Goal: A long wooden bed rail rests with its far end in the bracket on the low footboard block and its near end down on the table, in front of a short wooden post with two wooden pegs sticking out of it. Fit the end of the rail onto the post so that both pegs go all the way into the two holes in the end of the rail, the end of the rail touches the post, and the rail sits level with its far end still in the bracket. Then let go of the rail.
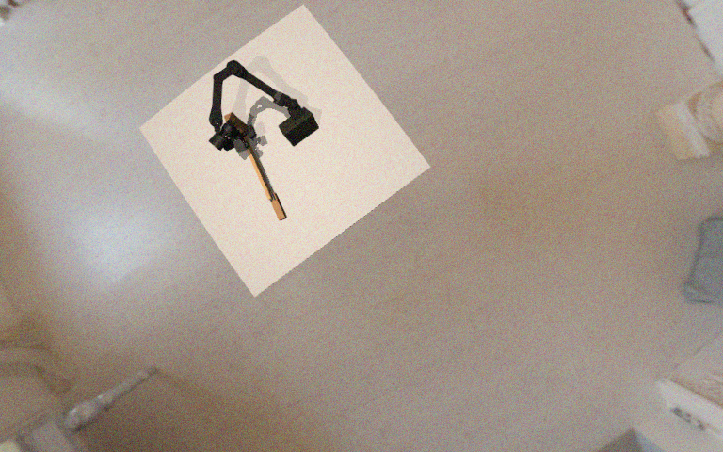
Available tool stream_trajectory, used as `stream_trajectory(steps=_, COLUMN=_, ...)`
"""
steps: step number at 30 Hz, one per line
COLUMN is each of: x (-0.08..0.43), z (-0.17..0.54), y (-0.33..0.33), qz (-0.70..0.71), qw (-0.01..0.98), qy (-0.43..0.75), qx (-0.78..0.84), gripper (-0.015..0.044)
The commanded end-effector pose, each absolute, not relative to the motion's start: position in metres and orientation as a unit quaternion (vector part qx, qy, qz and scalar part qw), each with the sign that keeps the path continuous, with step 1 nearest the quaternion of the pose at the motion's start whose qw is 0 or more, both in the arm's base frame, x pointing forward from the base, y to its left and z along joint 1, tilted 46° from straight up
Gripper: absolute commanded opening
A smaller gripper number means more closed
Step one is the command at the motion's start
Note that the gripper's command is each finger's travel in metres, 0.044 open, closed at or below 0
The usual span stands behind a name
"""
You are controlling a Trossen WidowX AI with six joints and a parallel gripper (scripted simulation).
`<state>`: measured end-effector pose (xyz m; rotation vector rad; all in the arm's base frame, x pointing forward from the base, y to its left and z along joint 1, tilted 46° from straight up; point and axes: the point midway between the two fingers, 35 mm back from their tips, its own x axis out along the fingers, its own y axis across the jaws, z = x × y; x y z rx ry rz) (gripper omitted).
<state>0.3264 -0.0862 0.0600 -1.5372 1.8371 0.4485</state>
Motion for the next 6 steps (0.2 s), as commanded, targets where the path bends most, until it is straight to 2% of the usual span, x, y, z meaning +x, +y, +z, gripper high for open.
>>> stream_trajectory(steps=1, x=0.3271, z=0.0603, y=-0.0855, qz=0.172, qw=0.348, qy=0.708, qx=-0.590, gripper=0.0440)
stream_trajectory(steps=6, x=0.3271, z=0.0603, y=-0.0855, qz=0.172, qw=0.348, qy=0.708, qx=-0.590, gripper=0.0440)
